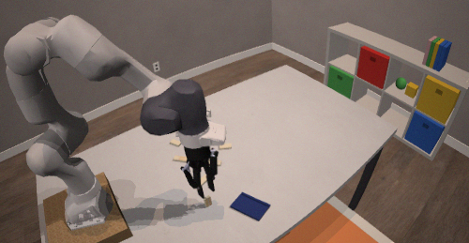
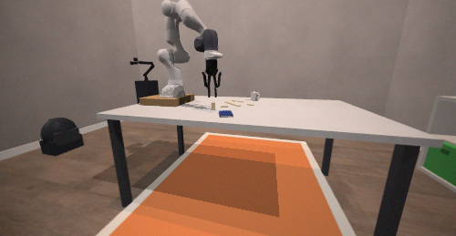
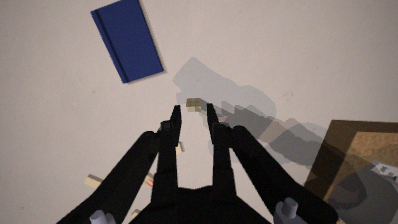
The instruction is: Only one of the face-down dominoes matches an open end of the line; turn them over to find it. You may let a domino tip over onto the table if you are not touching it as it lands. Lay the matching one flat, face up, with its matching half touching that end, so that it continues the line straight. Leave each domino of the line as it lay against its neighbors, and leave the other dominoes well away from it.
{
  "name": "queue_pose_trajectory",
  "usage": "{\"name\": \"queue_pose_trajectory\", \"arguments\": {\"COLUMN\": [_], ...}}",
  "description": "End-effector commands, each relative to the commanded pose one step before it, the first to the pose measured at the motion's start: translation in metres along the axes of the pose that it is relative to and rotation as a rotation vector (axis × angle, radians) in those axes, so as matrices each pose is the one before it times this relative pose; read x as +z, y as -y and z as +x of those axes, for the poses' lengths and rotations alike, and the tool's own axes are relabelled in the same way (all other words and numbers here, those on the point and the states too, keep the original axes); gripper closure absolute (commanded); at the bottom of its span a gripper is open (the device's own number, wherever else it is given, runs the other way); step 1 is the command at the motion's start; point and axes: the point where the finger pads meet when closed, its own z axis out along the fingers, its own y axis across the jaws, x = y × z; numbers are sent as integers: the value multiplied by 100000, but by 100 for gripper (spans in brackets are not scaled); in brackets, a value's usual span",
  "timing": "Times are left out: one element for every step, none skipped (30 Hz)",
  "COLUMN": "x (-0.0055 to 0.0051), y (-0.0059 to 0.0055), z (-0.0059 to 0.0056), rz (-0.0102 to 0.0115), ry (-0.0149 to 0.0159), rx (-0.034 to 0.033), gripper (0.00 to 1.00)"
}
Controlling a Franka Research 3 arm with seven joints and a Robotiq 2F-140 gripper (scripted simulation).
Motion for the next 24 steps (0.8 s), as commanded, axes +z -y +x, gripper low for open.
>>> {"name": "queue_pose_trajectory", "arguments": {"x": [147,62,67,72,76,81,85,89,92,94,97,99,0,0,100,101,101,102,102,101,99,98,96,94], "y": [101,1,1,1,1,1,1,1,1,1,1,1,0,0,1,1,1,1,1,1,1,1,1,1], "z": [4,-1,-1,1,0,0,0,-1,0,1,0,-1,0,0,-1,0,0,0,-1,-1,1,0,0,-1], "rz": [-157,-9,-8,-1,-1,0,0,1,0,-1,0,0,0,0,1,0,-1,0,1,1,-2,-1,0,1], "ry": [-266,-7,-6,-1,-1,0,0,1,0,-1,0,0,0,0,1,0,-1,0,1,2,-2,-1,0,1], "rx": [2003,4,4,1,0,0,0,-1,0,1,0,0,0,0,-1,0,1,0,0,-1,1,0,0,0], "gripper": [67,67,67,67,67,67,67,67,67,67,67,67,67,67,67,67,67,67,67,67,67,67,67,67]}}
